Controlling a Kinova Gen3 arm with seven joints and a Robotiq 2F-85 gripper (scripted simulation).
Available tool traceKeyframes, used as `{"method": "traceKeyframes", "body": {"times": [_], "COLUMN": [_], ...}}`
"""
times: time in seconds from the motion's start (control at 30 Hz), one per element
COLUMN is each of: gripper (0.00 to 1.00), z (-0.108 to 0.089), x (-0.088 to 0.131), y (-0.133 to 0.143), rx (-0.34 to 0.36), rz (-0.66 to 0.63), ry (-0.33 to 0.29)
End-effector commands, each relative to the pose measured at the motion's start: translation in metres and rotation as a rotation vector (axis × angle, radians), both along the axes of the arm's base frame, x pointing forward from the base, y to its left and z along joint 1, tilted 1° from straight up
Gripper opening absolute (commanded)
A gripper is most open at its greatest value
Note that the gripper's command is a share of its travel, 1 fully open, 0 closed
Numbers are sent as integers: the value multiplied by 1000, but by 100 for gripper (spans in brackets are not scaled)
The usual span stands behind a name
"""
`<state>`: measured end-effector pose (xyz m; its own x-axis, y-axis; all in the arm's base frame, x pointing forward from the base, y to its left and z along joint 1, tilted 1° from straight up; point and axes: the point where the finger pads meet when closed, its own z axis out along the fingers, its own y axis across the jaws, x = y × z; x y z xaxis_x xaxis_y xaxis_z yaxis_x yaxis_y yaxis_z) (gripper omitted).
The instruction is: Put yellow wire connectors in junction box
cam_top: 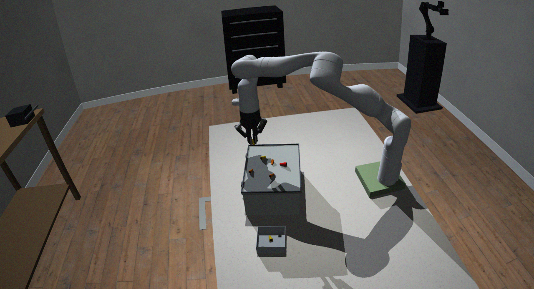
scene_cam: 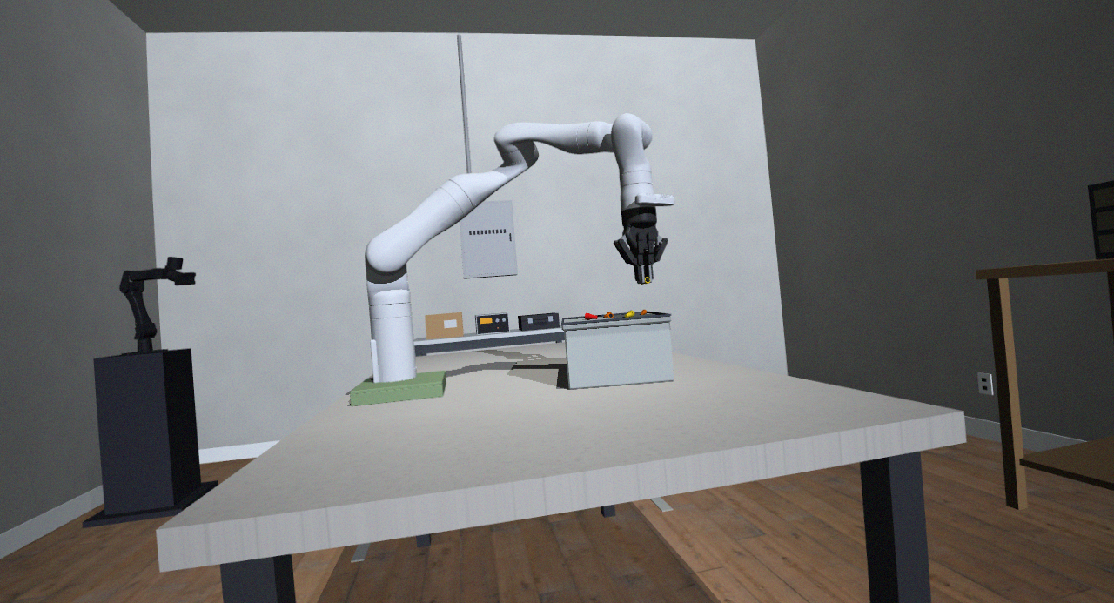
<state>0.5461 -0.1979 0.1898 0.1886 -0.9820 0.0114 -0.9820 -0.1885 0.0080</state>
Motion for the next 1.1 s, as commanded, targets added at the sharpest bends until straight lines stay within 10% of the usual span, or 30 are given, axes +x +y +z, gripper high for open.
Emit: {"method": "traceKeyframes", "body": {"times": [0.0, 0.4, 1.07], "gripper": [18, 18, 18], "z": [1, 1, -1], "x": [1, 2, 6], "y": [8, 51, 209], "rx": [0, 0, 0], "rz": [4, 4, 4], "ry": [-2, -2, -2]}}
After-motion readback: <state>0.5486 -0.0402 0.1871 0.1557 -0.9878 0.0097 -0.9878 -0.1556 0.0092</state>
